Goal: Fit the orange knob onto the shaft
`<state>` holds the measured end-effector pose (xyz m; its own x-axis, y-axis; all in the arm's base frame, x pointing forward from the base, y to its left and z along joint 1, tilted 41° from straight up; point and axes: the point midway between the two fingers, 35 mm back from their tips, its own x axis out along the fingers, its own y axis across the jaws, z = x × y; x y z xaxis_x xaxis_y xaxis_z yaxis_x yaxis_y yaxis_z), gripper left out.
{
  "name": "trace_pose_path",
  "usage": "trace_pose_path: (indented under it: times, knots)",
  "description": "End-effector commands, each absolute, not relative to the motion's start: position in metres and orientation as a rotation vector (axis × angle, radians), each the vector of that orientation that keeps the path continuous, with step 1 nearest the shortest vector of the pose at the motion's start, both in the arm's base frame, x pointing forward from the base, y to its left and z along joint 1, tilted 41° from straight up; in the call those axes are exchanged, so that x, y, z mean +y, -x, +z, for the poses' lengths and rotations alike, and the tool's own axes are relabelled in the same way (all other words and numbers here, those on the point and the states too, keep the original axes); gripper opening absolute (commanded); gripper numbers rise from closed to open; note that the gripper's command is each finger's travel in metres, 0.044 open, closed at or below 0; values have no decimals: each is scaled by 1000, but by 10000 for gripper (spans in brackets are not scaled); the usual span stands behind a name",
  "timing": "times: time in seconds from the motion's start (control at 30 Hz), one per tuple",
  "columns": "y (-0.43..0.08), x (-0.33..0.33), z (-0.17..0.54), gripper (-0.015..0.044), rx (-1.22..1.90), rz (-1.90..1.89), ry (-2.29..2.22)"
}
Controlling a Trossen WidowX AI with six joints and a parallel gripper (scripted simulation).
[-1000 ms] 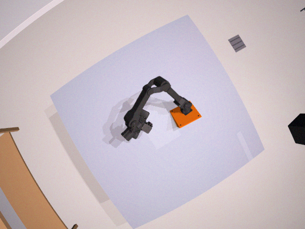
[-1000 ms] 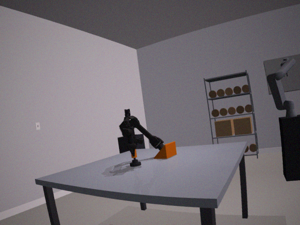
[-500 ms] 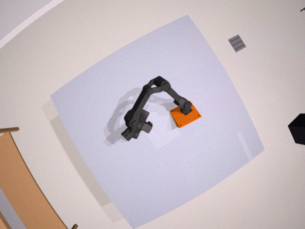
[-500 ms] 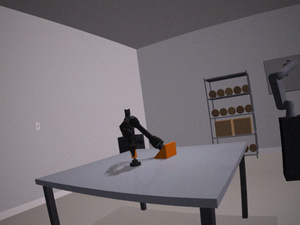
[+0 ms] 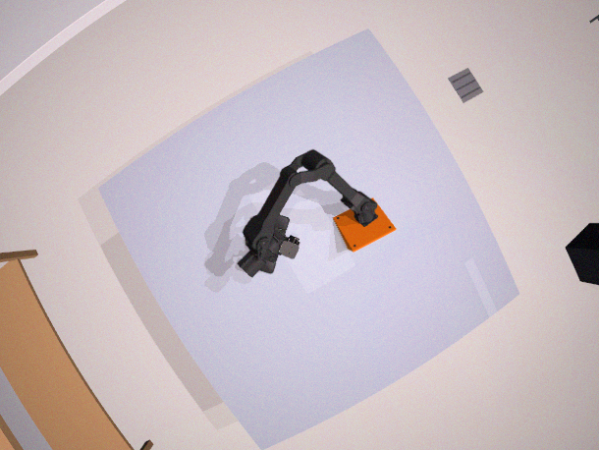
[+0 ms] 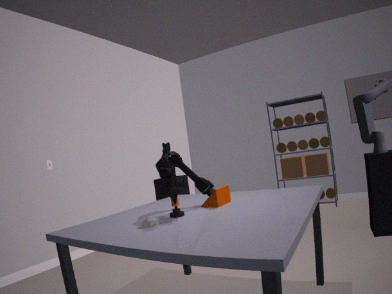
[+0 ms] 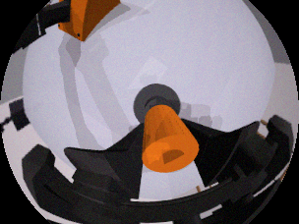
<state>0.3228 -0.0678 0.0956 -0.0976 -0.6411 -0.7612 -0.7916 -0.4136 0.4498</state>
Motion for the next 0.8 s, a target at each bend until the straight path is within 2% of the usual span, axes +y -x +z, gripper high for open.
trace_pose_path:
  times: [0.0, 0.77]
  knots:
    - [-323, -68, 93, 0, 1587, 1597, 2038]
    - [-323, -67, 97, 0, 1587, 1597, 2038]
